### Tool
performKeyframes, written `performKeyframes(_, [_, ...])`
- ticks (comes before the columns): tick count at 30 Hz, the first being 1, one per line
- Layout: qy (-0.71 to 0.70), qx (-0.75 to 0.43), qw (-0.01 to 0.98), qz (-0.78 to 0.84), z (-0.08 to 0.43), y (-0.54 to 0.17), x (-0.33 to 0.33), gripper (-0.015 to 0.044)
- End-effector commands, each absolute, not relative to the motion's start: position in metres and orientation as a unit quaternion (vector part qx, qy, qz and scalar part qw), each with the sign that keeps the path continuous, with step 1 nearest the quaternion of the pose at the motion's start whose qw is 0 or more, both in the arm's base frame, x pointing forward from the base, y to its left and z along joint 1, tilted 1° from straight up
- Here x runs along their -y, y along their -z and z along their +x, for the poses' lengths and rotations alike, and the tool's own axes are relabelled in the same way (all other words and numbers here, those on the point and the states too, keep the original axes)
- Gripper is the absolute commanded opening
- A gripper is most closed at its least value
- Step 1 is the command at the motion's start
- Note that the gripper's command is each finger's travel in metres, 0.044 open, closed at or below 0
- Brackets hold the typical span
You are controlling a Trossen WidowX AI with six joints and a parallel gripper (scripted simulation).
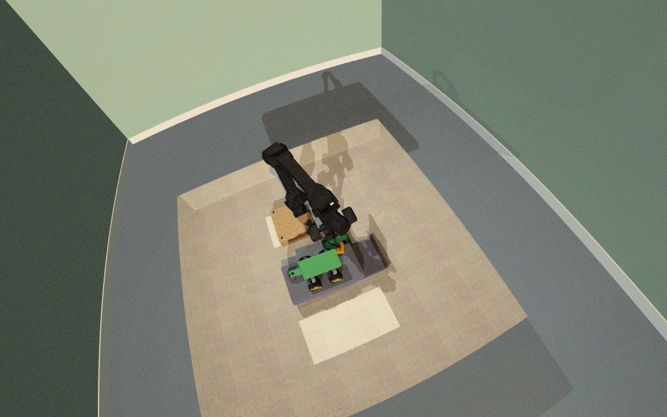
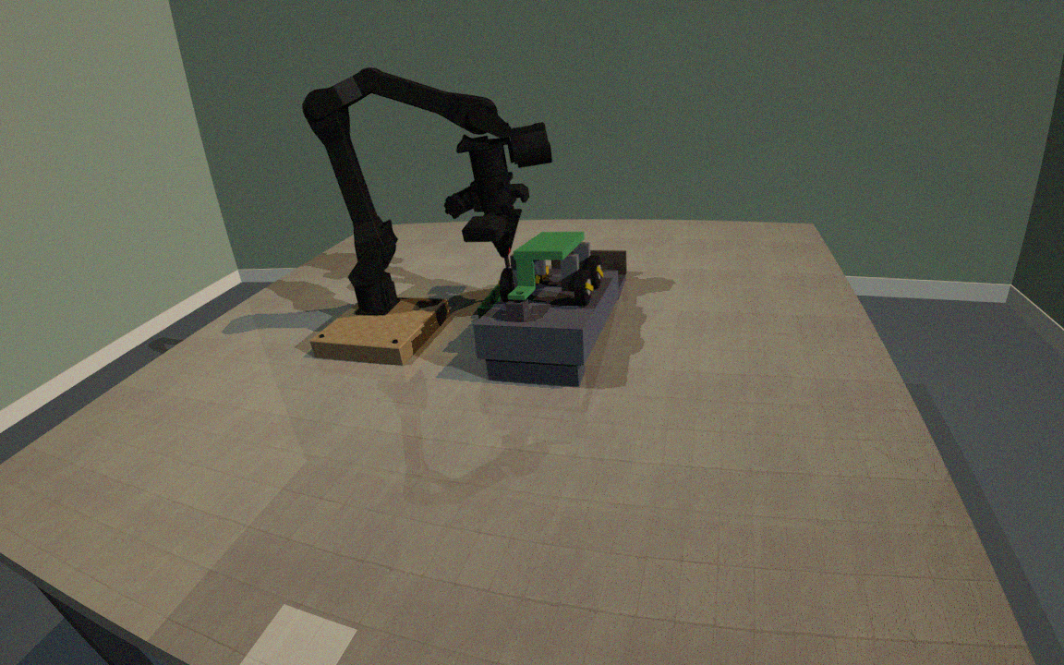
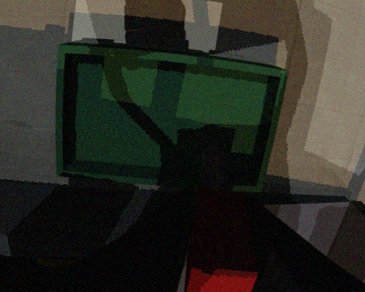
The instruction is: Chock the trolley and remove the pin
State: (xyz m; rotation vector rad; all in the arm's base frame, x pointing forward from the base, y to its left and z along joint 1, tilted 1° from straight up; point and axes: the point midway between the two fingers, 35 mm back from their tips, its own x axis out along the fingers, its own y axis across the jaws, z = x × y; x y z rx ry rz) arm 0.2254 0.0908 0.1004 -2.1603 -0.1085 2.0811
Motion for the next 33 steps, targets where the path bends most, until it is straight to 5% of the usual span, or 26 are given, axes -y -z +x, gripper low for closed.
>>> performKeyframes(1, [-0.692,0.048,0.078,-0.716,0.225,-0.088,-0.097,0.0])
performKeyframes(14, [-0.692,0.049,0.079,-0.716,0.225,-0.06,-0.113,0.0])
performKeyframes(21, [-0.692,0.049,0.079,-0.716,0.226,-0.06,-0.109,0.0184])
performKeyframes(33, [-0.692,0.049,0.078,-0.716,0.226,-0.057,-0.101,0.019])
